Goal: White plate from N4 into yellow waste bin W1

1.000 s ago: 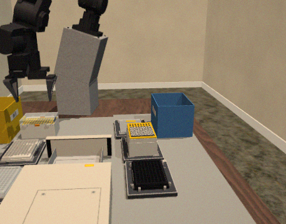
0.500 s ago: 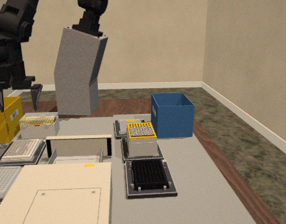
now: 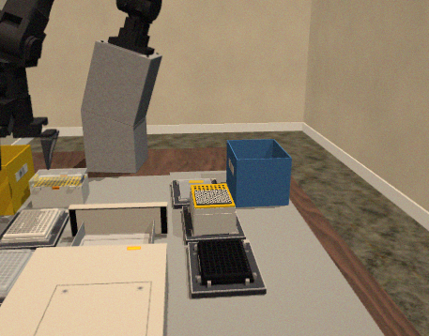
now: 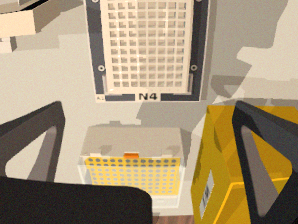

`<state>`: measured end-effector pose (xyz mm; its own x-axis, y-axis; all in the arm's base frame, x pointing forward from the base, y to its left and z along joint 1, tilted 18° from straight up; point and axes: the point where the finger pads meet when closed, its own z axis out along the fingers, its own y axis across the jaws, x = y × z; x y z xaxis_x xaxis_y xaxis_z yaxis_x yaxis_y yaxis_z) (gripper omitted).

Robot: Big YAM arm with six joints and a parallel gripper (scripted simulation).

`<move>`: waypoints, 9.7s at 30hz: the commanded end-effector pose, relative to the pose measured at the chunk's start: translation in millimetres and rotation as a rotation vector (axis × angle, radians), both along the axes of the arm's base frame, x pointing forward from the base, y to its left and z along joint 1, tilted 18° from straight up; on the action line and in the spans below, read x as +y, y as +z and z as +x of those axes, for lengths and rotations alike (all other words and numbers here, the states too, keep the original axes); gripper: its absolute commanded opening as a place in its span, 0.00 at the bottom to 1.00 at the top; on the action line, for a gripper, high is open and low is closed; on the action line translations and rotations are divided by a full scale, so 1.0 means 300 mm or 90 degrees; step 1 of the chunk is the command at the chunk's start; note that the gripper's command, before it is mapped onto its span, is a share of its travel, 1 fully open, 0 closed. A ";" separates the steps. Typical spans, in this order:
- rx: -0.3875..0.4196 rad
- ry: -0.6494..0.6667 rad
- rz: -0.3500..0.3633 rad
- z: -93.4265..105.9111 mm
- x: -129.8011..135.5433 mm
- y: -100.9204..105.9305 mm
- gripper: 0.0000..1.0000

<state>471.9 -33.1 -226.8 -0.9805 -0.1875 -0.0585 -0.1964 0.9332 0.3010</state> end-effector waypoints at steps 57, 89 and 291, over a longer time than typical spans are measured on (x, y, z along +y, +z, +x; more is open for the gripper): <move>-0.014 0.006 -0.002 0.044 0.088 -0.220 1.00; -0.012 0.006 -0.001 0.036 0.130 -0.345 1.00; -0.007 0.008 -0.002 0.026 0.154 -0.422 0.00</move>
